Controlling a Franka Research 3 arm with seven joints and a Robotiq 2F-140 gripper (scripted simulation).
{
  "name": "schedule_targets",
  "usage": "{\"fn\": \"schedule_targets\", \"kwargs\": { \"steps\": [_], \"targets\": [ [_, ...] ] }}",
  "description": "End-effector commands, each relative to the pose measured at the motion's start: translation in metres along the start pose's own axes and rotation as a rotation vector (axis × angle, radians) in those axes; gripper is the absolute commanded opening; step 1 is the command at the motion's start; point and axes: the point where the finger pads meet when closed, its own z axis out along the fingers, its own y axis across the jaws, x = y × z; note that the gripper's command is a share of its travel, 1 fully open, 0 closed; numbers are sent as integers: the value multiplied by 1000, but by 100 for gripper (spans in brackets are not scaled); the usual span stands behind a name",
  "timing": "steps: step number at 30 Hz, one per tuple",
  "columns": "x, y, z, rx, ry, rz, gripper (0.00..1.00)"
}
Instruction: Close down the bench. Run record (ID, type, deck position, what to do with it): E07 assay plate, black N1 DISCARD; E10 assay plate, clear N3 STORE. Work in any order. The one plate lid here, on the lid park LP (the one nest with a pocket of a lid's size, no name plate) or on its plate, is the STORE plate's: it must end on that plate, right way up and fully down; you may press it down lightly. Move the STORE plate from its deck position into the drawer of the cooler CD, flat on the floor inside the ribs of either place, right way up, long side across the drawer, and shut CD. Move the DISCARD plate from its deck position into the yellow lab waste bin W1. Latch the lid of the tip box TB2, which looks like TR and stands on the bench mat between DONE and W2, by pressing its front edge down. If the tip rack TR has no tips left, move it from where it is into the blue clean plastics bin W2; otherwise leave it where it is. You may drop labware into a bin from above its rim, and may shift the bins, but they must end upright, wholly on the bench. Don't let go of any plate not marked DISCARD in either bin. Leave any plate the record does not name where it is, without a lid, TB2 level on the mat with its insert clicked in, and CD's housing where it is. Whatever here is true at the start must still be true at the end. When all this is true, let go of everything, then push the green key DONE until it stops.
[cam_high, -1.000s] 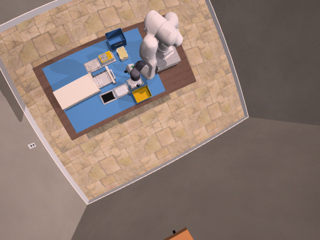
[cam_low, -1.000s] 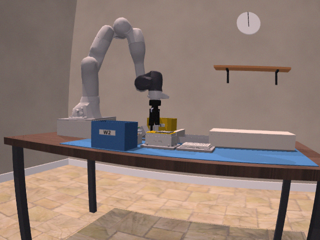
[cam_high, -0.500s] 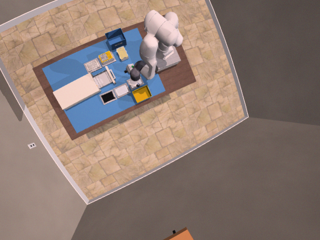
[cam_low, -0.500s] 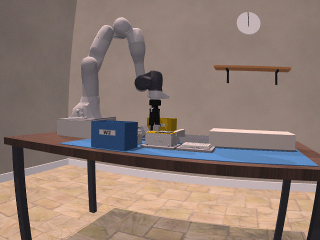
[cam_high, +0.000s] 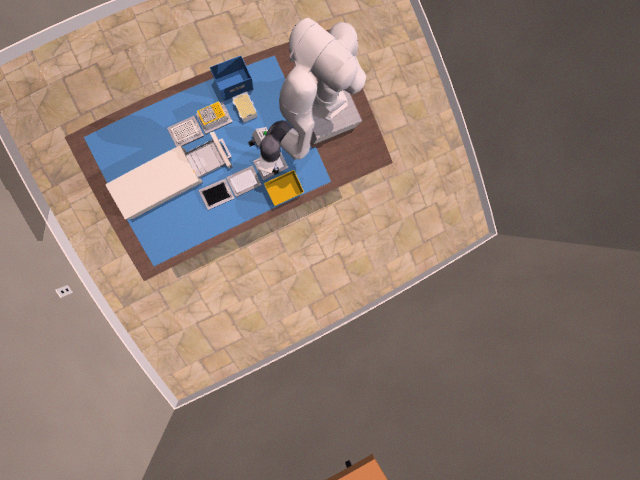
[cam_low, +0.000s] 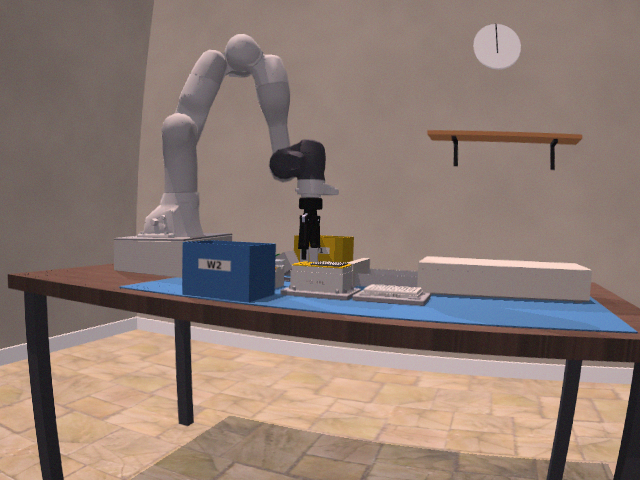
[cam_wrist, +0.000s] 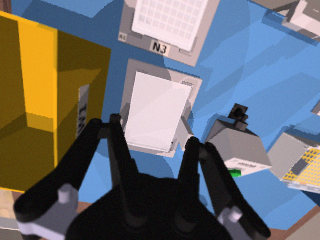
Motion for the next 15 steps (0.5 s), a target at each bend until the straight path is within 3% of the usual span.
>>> {"fn": "schedule_targets", "kwargs": {
  "steps": [1,15],
  "targets": [
    [-1,2,0,-2,-4,-1,0],
    [-1,2,-3,-2,-4,-1,0]
  ]
}}
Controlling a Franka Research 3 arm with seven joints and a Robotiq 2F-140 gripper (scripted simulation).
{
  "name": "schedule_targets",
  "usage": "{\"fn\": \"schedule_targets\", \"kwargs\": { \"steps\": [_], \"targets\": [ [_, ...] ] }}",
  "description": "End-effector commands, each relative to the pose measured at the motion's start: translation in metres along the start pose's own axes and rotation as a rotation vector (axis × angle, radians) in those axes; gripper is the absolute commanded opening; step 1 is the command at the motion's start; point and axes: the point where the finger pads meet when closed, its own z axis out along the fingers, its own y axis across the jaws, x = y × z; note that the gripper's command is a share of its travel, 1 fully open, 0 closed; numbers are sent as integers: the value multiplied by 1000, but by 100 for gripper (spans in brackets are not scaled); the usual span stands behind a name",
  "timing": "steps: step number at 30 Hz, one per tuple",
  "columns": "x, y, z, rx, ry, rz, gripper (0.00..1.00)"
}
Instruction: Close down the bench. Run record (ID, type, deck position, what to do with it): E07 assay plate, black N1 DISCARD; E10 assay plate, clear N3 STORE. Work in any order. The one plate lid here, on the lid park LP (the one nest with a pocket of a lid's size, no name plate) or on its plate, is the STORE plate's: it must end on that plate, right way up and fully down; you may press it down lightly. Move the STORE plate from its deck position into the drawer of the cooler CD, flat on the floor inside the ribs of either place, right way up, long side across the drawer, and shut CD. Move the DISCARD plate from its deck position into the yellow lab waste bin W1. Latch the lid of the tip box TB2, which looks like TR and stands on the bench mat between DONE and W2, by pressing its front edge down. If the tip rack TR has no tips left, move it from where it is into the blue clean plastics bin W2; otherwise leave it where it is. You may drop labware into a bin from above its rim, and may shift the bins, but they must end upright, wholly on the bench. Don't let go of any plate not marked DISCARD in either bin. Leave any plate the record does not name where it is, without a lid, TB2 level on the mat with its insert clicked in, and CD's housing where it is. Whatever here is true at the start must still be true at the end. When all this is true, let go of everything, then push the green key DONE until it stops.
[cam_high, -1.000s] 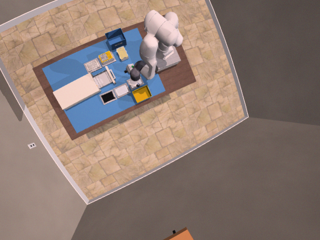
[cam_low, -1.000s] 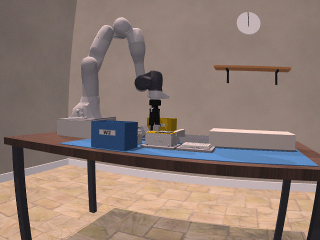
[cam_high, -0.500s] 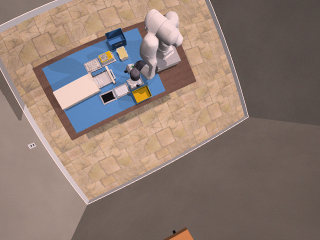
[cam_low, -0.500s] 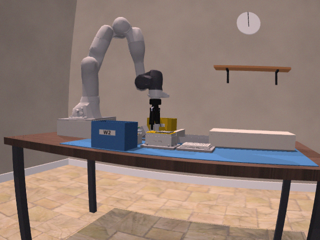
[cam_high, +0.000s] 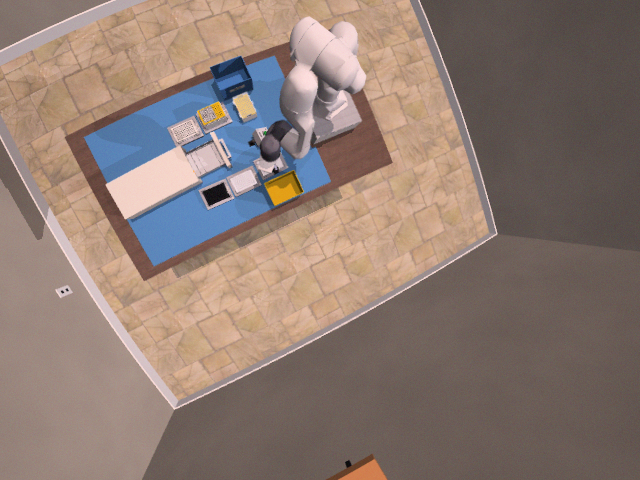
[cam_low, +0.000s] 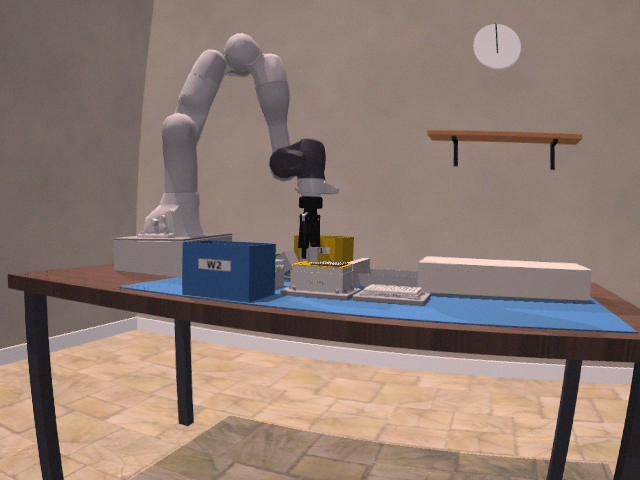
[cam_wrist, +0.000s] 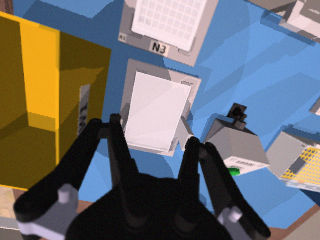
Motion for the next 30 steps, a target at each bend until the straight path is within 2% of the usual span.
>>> {"fn": "schedule_targets", "kwargs": {
  "steps": [1,5,30],
  "targets": [
    [-2,1,0,-2,-3,-2,0],
    [-2,1,0,-2,-3,-2,0],
    [-1,1,-31,-2,-3,-2,0]
  ]
}}
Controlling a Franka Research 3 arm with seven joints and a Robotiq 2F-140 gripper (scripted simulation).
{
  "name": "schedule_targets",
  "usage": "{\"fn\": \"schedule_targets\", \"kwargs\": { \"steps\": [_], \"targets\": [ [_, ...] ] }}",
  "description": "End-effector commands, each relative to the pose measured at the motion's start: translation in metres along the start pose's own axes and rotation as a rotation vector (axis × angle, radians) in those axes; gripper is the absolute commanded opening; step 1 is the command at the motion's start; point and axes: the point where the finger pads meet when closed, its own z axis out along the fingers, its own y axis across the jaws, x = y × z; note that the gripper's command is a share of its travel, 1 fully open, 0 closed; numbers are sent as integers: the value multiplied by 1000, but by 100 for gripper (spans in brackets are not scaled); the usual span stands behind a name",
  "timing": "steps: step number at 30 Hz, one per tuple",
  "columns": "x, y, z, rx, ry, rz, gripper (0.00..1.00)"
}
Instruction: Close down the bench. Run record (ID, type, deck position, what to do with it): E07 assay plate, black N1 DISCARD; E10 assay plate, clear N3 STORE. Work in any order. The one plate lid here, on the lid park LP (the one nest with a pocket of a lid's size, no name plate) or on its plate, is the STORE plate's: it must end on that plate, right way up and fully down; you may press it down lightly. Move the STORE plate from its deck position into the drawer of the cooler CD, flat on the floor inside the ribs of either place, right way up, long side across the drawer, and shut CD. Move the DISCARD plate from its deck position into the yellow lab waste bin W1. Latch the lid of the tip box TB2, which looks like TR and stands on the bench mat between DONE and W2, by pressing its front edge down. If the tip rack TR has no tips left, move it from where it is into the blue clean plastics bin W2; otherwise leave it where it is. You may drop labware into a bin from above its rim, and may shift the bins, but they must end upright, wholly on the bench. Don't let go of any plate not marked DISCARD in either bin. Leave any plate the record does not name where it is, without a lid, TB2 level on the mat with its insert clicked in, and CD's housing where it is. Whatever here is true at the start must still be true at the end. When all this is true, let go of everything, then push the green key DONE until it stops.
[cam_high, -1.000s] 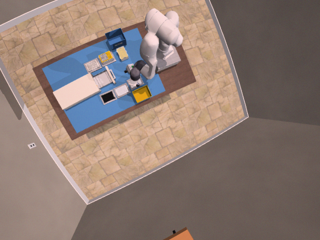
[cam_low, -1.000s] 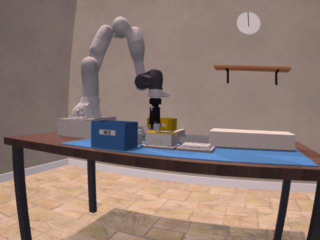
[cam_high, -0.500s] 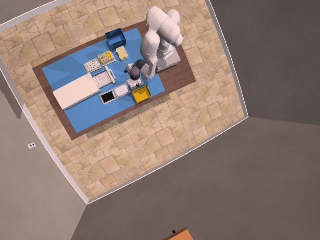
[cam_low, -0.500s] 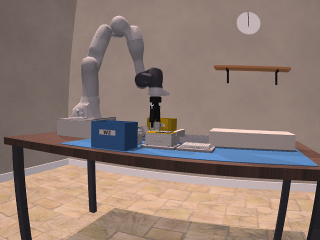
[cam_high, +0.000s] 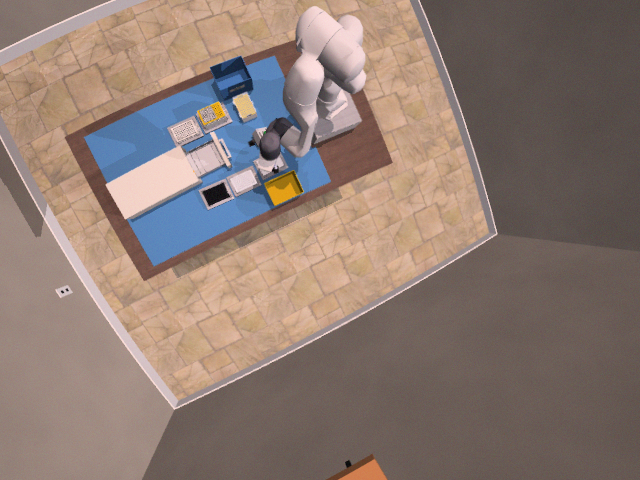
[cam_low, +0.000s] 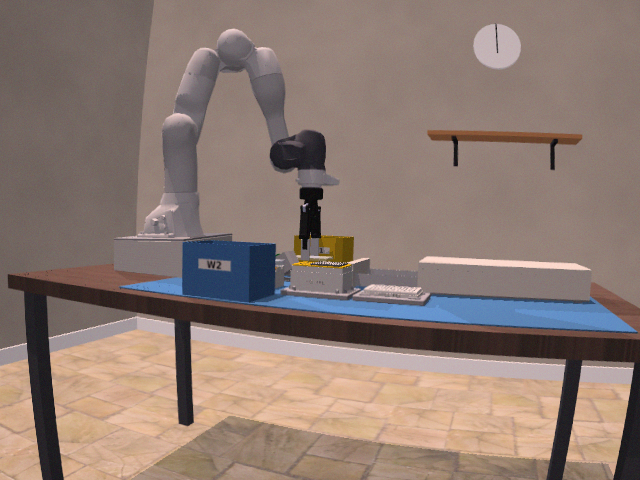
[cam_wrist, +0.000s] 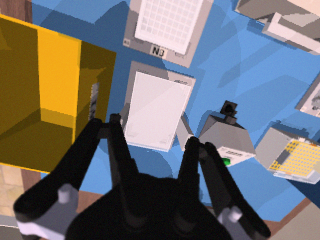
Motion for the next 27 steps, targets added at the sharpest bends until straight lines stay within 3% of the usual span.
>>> {"fn": "schedule_targets", "kwargs": {
  "steps": [1,27],
  "targets": [
    [-4,1,-4,-5,-10,1,0],
    [-3,1,-33,-5,-10,1,0]
  ]
}}
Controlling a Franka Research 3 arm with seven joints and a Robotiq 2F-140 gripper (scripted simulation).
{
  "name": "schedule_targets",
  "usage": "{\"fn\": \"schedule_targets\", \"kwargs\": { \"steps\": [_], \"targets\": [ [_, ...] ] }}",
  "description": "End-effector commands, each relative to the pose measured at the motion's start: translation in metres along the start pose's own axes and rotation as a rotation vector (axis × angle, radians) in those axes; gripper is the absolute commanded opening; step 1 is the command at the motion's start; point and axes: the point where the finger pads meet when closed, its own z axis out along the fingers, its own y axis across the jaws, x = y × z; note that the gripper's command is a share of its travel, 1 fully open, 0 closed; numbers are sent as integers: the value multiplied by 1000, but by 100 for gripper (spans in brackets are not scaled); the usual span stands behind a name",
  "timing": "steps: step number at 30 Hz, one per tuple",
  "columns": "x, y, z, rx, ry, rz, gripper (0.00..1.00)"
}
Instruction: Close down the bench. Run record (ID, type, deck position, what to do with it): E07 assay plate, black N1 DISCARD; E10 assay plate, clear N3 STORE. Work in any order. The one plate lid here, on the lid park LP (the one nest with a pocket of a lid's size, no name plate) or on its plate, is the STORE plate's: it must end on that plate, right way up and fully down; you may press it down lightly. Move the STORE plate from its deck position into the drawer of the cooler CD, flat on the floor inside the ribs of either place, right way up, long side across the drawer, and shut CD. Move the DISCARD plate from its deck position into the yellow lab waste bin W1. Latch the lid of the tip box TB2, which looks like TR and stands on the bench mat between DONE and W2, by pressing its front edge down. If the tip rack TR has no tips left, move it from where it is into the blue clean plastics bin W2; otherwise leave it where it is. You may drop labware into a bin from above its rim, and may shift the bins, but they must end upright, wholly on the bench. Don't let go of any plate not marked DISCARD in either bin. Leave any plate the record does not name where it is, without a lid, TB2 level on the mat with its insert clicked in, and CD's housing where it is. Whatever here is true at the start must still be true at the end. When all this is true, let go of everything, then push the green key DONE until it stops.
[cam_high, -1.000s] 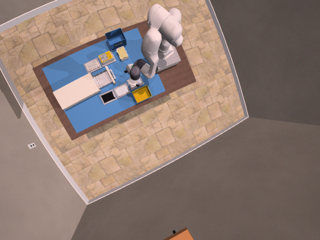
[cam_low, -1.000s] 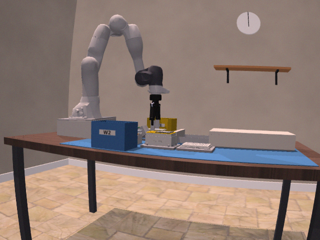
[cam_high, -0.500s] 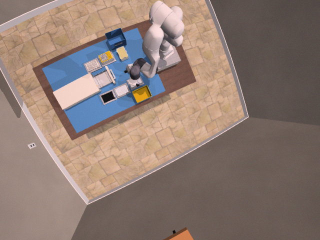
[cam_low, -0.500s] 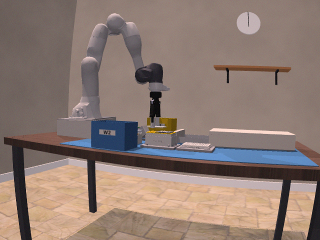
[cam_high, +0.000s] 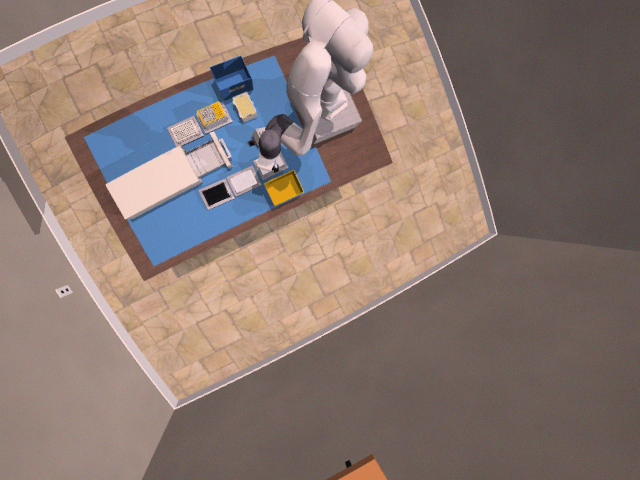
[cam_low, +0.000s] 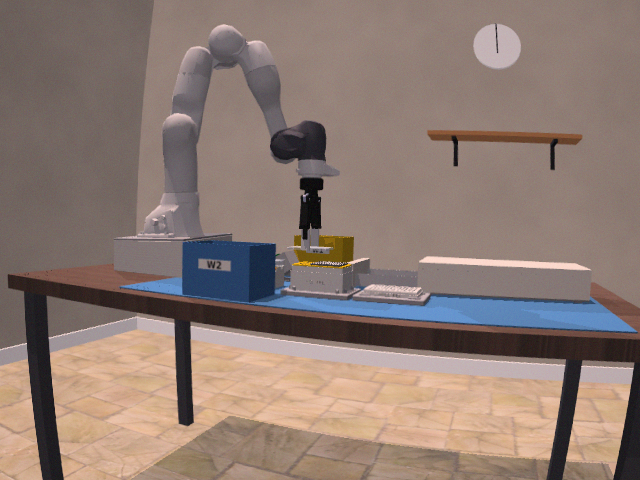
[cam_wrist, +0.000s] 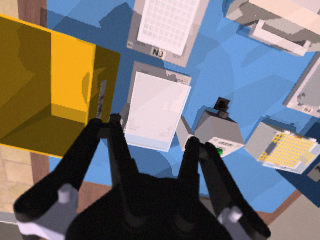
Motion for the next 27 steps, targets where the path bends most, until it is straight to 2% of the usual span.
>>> {"fn": "schedule_targets", "kwargs": {
  "steps": [1,27],
  "targets": [
    [-3,1,-3,-5,-8,3,0],
    [-3,1,-35,-5,-8,3,0]
  ]
}}
